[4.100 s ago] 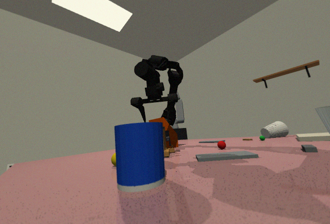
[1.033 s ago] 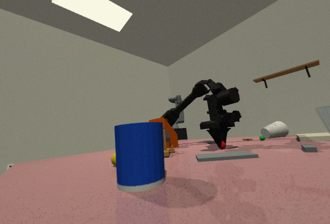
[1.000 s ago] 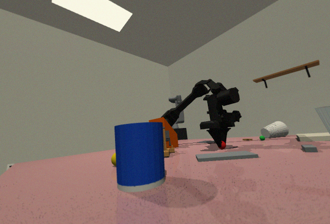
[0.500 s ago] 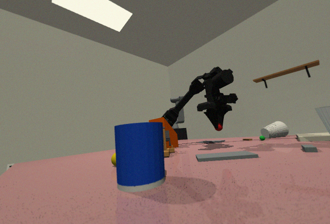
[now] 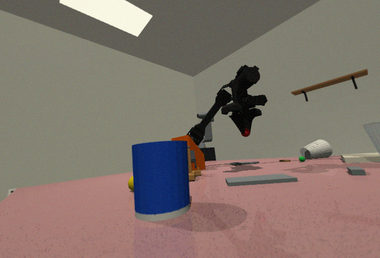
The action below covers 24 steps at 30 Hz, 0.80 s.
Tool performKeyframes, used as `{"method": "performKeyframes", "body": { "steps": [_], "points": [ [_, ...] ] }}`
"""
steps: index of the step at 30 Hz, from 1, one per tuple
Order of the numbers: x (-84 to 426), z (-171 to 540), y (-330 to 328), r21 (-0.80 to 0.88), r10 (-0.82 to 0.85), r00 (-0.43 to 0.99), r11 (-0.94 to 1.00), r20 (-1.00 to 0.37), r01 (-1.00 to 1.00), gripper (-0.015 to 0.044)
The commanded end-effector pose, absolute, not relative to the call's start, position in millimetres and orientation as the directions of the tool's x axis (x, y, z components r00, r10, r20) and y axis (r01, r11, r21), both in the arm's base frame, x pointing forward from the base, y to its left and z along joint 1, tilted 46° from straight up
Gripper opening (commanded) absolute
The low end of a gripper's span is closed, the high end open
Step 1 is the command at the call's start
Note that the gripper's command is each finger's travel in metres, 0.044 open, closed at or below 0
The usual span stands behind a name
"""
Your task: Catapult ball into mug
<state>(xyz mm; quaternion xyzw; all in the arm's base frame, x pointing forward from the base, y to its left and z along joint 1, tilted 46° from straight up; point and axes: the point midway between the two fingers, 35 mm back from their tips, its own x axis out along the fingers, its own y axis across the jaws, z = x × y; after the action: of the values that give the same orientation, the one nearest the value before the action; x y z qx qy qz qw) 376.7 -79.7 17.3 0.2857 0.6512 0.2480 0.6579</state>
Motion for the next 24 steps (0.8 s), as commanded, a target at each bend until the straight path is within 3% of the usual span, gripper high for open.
{"method": "performKeyframes", "body": {
  "steps": [1,24],
  "points": [
    [350,-2,-98,0.688,0.695,-0.009,0.713,-0.719,0.133,0.0000],
    [168,-90,-133,0.532,0.812,-0.195,0.521,-0.550,0.668,0.0000]
  ]
}}
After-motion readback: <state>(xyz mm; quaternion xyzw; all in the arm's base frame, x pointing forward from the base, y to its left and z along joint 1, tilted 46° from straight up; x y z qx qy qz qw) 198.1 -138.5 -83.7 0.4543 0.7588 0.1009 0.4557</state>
